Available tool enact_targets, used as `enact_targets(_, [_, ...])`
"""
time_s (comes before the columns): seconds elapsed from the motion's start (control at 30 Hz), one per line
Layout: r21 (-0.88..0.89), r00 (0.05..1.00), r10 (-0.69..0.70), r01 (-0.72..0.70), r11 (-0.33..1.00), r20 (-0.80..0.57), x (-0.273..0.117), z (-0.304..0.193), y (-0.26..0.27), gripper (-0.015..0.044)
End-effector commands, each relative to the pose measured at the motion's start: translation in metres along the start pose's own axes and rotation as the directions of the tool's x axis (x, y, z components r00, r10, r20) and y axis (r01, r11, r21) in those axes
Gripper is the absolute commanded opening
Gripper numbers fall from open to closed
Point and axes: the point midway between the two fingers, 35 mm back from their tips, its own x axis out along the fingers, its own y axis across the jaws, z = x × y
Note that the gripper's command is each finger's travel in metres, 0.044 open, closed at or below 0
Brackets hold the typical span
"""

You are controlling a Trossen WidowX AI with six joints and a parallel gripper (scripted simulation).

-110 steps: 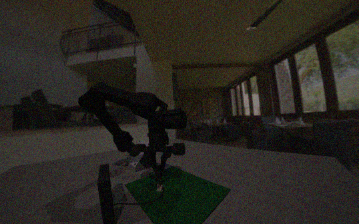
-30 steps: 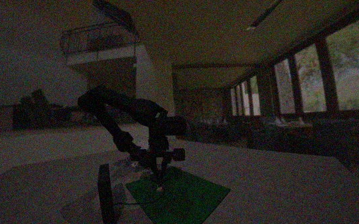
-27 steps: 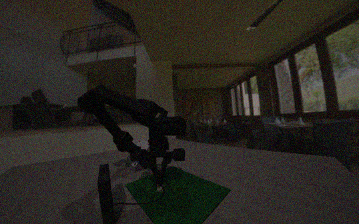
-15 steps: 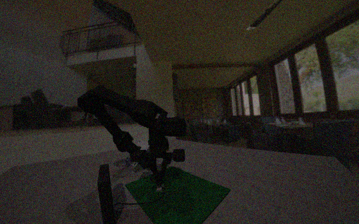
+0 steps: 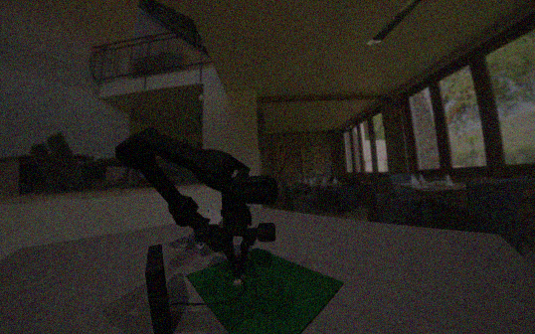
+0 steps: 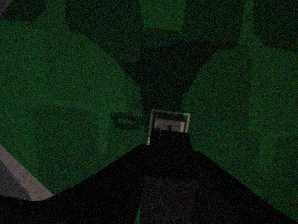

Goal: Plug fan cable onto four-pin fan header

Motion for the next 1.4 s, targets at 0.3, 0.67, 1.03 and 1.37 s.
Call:
enact_targets(0.3, [-0.004, 1.0, 0.002, -0.002, 1.0, -0.002, 0.002, 0.0, -0.001, 0.0])
enact_targets(0.67, [-0.003, 1.0, 0.002, -0.002, 1.0, -0.003, 0.009, 0.0, 0.0, 0.0])
enact_targets(1.03, [-0.003, 1.0, 0.003, -0.003, 1.0, -0.003, 0.015, 0.0, 0.0, 0.0])
enact_targets(1.37, [-0.003, 1.0, 0.003, -0.003, 1.0, -0.003, 0.019, 0.0, 0.0, 0.0])
